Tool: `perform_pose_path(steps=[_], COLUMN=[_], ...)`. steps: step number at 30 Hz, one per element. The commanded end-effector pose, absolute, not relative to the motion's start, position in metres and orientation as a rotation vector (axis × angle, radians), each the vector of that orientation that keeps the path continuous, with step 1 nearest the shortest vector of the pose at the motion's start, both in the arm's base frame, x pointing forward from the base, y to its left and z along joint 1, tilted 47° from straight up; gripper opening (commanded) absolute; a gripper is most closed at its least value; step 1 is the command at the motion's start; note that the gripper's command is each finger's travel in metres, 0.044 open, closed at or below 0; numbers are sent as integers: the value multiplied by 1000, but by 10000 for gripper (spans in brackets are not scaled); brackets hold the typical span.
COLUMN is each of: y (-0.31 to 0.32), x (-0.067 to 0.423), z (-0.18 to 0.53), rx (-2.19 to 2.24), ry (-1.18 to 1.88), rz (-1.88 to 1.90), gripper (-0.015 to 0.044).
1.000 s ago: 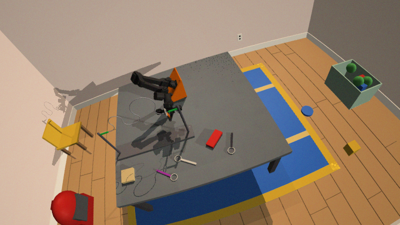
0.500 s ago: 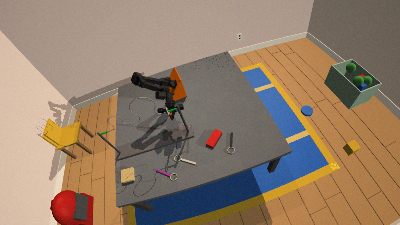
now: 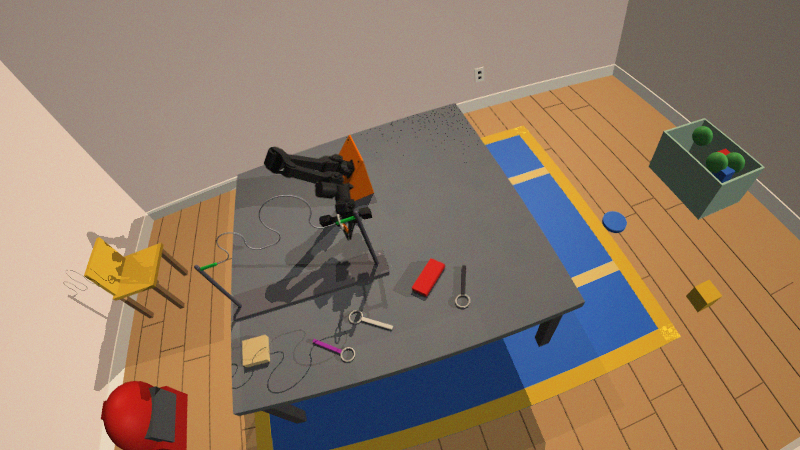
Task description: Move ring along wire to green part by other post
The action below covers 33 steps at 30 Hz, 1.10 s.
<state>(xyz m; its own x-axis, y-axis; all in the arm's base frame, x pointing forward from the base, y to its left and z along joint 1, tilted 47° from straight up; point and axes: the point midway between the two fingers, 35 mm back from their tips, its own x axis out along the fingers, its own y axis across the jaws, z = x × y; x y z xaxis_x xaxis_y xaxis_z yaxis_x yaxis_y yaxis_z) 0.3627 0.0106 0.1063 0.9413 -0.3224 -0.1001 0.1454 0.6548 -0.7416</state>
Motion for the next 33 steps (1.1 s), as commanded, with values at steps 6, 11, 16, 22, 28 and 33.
perform_pose_path(steps=[6,11,16,22,28,33], y=[7,1,0,0,0,0], x=[364,364,364,364,364,364], z=[99,93,93,93,93,93], rx=[-814,-814,-814,-814,-814,-814], ry=[234,234,234,234,234,234], rz=[-270,-270,-270,-270,-270,-270], gripper=[-150,-150,-150,-150,-150,-150])
